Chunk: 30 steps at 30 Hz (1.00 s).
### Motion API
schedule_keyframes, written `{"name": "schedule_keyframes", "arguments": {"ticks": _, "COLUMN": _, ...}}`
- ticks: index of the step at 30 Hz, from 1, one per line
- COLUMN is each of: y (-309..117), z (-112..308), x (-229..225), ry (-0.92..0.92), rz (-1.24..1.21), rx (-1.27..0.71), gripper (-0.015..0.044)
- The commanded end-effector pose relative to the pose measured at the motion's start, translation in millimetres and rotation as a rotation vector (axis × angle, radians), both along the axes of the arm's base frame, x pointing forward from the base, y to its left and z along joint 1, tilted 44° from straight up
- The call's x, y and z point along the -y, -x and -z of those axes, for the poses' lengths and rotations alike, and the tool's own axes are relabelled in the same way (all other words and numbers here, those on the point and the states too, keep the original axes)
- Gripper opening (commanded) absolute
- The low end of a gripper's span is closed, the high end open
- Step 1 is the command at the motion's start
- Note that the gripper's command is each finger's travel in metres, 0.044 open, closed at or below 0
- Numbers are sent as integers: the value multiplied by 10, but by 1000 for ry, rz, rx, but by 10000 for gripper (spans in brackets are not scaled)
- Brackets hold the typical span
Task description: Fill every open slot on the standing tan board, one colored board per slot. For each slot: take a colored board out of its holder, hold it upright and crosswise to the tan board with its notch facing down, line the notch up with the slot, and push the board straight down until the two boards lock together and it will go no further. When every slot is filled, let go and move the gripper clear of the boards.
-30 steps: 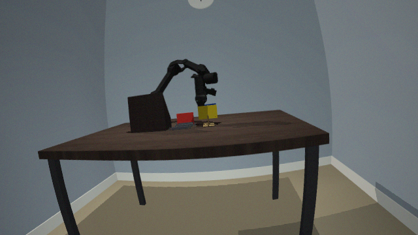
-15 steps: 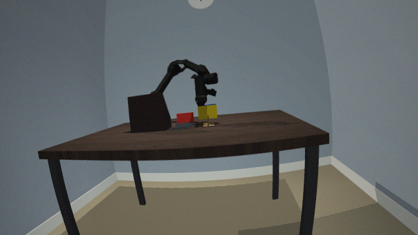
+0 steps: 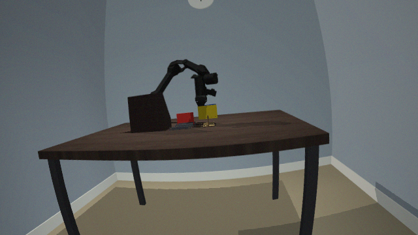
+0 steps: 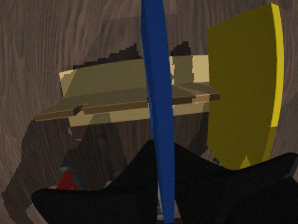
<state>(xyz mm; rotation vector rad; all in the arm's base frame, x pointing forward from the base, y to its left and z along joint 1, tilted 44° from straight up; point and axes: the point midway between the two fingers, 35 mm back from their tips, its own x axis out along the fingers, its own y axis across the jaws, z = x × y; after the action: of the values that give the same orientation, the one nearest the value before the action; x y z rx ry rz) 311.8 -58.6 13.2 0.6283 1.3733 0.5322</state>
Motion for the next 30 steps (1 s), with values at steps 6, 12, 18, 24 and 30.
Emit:
{"name": "schedule_keyframes", "arguments": {"ticks": 6, "y": 6, "z": 5, "x": -9, "ry": -5, "rz": 5, "rx": -5, "gripper": 0}}
{"name": "schedule_keyframes", "arguments": {"ticks": 12, "y": -2, "z": -7, "x": -5, "ry": -3, "rz": -4, "rx": 4, "gripper": 0}}
{"name": "schedule_keyframes", "arguments": {"ticks": 18, "y": 4, "z": 4, "x": -9, "ry": -5, "rz": 4, "rx": -4, "gripper": 0}}
{"name": "schedule_keyframes", "arguments": {"ticks": 24, "y": 5, "z": 5, "x": -9, "ry": -5, "rz": 5, "rx": -5, "gripper": 0}}
{"name": "schedule_keyframes", "arguments": {"ticks": 30, "y": 5, "z": 4, "x": -7, "ry": -5, "rz": 3, "rx": -3, "gripper": 0}}
